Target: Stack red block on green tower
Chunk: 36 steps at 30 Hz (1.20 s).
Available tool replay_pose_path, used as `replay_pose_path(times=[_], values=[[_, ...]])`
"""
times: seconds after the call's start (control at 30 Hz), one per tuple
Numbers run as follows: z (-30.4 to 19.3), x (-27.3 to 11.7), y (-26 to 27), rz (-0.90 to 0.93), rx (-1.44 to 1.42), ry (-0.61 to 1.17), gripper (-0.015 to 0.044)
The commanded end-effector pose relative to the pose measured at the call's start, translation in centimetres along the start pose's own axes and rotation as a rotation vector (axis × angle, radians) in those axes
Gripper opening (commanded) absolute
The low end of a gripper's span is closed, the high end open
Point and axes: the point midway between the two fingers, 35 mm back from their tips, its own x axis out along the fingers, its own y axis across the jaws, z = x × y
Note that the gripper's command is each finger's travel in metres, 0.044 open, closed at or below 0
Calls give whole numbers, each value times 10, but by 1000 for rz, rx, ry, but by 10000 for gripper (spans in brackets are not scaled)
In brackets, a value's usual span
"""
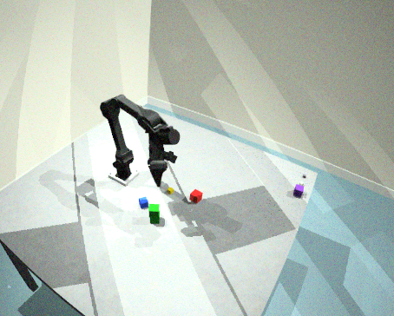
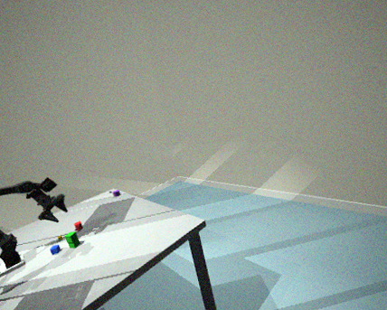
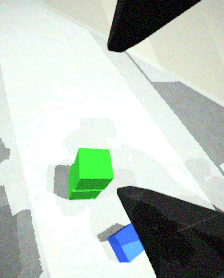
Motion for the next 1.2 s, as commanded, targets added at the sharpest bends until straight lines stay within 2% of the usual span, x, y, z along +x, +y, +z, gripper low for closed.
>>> replay_pose_path(times=[0.0,0.37,0.8,1.17], values=[[30,3,7,92,122,-30,440],[105,8,37,333,444,-3,440],[180,13,84,544,773,187,440],[188,17,91,560,804,214,440]])
